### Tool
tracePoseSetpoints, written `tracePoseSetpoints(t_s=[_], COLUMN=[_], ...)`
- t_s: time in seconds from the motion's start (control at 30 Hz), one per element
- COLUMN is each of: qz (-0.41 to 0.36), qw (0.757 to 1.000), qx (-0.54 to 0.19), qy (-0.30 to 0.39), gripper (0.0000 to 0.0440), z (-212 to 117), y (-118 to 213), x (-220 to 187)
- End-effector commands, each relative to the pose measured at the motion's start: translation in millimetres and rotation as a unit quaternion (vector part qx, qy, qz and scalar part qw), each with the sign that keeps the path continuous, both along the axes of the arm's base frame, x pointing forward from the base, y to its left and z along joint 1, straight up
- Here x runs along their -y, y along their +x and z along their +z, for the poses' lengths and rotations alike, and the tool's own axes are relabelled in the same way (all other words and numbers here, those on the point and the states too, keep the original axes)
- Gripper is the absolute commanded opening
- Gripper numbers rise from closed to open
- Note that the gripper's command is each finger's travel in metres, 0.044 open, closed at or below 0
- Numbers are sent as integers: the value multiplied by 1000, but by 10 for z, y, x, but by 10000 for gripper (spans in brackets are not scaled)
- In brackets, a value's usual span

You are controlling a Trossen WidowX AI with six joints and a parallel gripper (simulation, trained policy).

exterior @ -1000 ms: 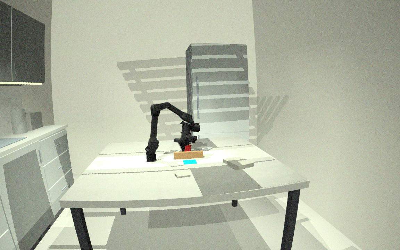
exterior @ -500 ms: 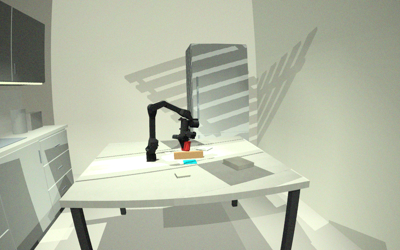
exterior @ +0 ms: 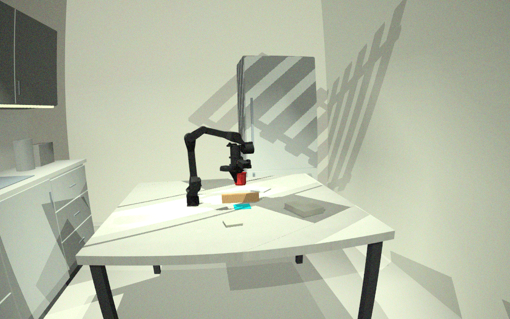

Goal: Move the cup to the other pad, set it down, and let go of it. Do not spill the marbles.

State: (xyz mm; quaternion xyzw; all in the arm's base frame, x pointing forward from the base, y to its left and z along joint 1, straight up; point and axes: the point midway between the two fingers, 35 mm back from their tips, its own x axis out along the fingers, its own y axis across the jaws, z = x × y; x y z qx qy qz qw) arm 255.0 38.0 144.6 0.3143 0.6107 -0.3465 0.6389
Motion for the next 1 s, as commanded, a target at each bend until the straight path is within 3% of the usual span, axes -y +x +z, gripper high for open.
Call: tracePoseSetpoints(t_s=[0.0, 0.47, 0.97], qz=[-19, -74, -123], qw=[1000, 995, 988], qx=[20, 73, 95], qy=[3, -4, -15], gripper=[0, 0, 0], z=[100, 205, 101], y=[62, 239, 288], x=[74, 493, 923])
